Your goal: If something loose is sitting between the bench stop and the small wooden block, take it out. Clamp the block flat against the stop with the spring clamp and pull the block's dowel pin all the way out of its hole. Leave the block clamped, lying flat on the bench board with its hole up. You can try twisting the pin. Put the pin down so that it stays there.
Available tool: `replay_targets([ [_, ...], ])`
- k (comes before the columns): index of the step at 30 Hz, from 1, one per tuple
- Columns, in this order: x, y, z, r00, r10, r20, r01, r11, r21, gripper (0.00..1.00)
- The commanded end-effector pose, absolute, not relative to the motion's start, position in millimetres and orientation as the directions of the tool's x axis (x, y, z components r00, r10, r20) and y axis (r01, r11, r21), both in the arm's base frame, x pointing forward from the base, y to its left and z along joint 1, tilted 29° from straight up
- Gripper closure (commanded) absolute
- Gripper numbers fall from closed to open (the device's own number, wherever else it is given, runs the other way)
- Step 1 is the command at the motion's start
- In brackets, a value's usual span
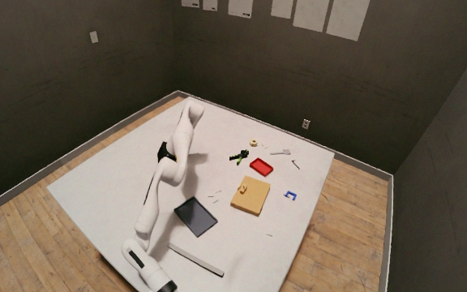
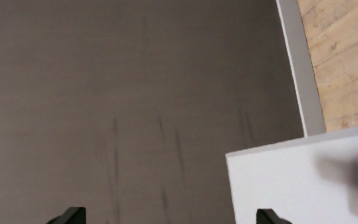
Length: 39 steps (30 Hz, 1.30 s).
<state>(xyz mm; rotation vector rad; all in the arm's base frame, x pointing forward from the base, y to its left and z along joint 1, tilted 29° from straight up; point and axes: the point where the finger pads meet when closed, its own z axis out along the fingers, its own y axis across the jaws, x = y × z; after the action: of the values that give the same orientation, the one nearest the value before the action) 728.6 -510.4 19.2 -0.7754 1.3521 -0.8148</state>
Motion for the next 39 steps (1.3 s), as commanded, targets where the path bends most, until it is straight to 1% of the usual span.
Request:
replay_targets([
  [1, 728.4, -511.7, 21.5, 0.044, -0.858, -0.511, 0.055, 0.513, -0.857, 0.00],
  [17, 728.4, -511.7, 21.5, 0.044, -0.858, -0.511, 0.055, 0.513, -0.857, 0.00],
  [18, 728.4, -511.7, 21.5, 0.044, -0.858, -0.511, 0.055, 0.513, -0.857, 0.90],
  [39, 731.7, -506.2, 23.7, 0.053, -0.852, -0.520, 0.041, 0.522, -0.852, 0.90],
])
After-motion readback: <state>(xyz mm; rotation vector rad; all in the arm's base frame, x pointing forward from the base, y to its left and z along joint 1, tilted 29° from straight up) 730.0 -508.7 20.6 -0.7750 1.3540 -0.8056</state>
